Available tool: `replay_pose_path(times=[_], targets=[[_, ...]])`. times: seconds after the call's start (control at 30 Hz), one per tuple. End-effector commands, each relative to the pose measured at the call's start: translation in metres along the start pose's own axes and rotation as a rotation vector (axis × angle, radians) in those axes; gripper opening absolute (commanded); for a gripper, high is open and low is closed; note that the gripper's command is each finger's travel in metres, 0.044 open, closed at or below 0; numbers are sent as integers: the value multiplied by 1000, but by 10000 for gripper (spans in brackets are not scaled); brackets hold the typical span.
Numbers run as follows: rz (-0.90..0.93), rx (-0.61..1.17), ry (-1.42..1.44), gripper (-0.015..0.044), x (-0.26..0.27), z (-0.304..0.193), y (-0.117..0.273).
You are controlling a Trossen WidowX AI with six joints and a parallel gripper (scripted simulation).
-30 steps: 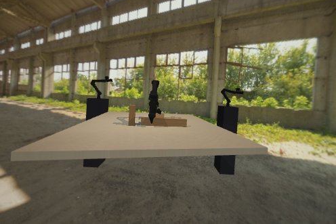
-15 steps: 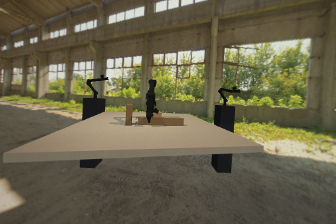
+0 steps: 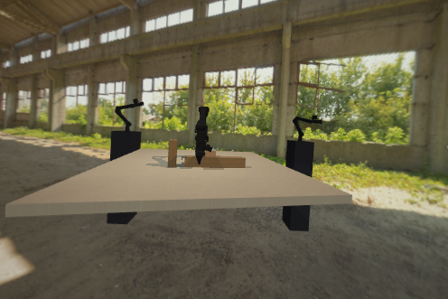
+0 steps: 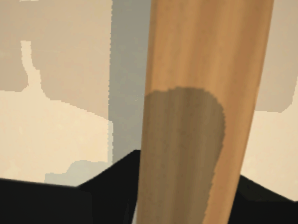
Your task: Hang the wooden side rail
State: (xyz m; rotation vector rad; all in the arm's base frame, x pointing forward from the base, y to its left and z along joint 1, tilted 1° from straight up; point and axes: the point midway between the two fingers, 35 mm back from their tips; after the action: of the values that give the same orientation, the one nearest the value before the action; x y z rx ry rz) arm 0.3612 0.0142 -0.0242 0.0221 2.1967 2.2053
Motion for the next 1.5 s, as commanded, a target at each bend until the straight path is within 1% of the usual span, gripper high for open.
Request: replay_pose_path(times=[0.0, 1.47], targets=[[0, 0, -1, 0, 0, 0, 0], [-7, -3, 10, 0, 0, 0, 7]])
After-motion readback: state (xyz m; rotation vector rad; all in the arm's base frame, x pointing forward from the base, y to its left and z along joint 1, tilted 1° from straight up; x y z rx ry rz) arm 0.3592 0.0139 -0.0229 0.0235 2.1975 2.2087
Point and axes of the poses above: the point midway between the two fingers, 35 mm back from their tips, its own y axis back along the fingers, its own x axis across the jaws, z = x × y, and after that the axes turned 10 degrees about -y, right-handed
